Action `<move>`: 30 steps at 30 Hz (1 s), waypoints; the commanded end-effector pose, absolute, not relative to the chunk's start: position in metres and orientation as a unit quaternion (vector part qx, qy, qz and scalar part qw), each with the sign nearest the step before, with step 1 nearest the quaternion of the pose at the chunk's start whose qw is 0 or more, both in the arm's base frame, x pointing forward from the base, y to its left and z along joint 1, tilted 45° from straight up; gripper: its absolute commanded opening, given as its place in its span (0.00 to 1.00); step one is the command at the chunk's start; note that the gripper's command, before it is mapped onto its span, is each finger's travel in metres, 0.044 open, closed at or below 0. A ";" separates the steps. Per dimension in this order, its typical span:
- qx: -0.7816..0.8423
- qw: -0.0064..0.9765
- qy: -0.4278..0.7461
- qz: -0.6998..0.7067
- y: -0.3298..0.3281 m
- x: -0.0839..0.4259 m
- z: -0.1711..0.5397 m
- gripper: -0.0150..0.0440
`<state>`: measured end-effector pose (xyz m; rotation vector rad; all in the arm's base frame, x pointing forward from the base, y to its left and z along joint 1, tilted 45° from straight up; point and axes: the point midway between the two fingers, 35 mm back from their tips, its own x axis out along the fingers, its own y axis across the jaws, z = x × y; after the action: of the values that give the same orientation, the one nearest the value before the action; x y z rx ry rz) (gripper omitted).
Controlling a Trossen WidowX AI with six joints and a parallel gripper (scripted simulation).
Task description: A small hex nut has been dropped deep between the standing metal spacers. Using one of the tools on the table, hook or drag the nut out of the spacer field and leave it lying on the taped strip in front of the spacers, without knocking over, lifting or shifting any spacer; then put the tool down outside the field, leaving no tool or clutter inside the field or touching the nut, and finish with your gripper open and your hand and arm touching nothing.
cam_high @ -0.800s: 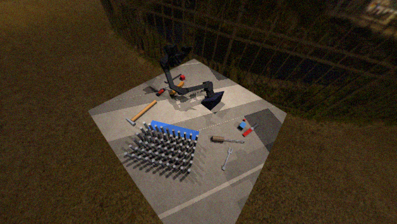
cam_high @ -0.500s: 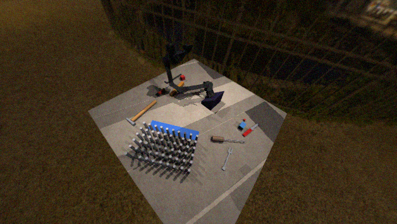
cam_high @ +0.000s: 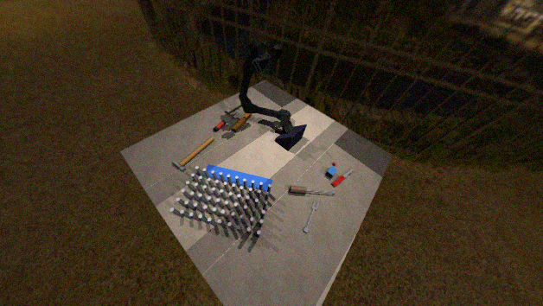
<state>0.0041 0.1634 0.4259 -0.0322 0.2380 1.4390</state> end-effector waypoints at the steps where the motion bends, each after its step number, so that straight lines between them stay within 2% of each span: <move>1: -0.044 0.788 0.102 0.605 0.206 0.006 0.411 1.00; 6: -0.069 0.831 0.100 0.543 0.249 0.032 0.392 1.00; 16: -0.099 0.888 0.113 0.435 0.293 0.114 0.348 1.00; 30: -0.131 0.943 0.147 0.269 0.269 0.277 0.267 1.00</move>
<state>0.2315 0.2858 0.2995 -0.2301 0.2721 0.6425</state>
